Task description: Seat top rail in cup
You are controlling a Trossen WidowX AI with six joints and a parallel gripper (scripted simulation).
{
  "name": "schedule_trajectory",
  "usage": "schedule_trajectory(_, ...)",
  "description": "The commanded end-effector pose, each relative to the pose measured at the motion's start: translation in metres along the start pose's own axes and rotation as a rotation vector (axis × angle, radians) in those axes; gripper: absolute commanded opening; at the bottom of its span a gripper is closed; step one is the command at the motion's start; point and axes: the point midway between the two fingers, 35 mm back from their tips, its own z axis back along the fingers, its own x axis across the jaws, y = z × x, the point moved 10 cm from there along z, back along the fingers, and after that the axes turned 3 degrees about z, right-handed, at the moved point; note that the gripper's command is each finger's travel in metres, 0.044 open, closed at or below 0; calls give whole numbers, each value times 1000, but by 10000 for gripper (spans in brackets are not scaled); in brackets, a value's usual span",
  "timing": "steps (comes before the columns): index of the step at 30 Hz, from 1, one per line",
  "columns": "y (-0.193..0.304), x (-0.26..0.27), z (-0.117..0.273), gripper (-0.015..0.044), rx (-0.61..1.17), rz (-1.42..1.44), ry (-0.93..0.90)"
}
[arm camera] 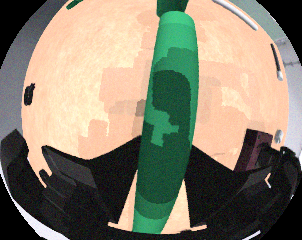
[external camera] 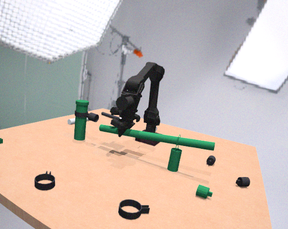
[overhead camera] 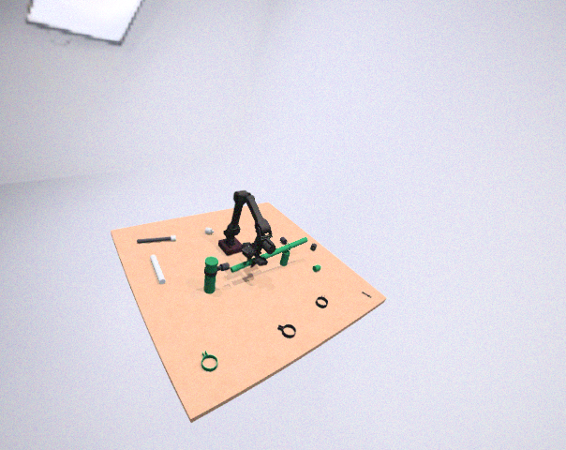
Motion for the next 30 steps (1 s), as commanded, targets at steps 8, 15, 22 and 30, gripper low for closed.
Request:
schedule_trajectory(8,-7,-2,26,0,-95,-8,-18)
schedule_trajectory(15,-5,-2,20,0,-74,-3,-5)
schedule_trajectory(22,-5,-2,21,0,-74,-3,-5)
schedule_trajectory(30,-7,-1,24,0,-74,-3,-6)
